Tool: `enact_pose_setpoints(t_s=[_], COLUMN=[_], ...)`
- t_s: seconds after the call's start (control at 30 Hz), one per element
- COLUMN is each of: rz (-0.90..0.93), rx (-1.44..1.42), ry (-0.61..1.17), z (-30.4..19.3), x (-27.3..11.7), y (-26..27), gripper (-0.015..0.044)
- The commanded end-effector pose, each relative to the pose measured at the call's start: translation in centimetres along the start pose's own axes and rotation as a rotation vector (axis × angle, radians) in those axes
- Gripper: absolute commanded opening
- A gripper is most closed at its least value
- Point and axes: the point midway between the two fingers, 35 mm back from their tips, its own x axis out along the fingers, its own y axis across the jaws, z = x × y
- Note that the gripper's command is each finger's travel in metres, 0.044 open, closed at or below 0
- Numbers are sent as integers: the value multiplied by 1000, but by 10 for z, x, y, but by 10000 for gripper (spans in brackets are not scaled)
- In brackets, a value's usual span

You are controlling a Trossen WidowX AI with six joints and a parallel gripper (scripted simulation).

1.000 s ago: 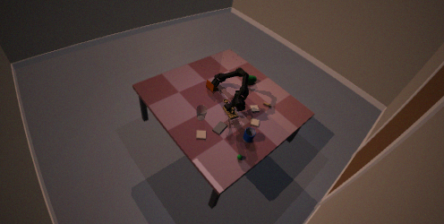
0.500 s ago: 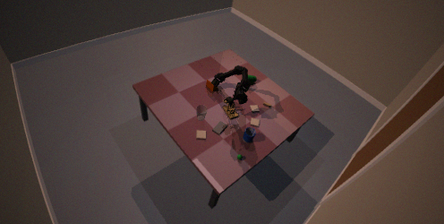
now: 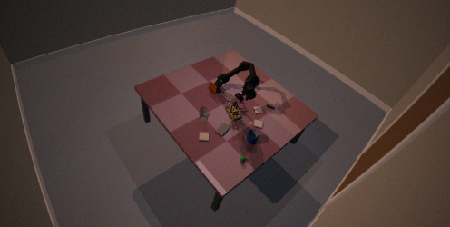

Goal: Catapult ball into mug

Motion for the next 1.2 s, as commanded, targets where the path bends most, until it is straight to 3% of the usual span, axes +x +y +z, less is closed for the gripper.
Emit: enact_pose_setpoints(t_s=[0.0, 0.3, 1.17], rz=[14, 52, 52], rx=[-42, -128, -130], ry=[19, 78, 79], z=[-31, -120, -125], x=[16, 57, 90], y=[47, 110, 110], gripper=[300, 300, 300])
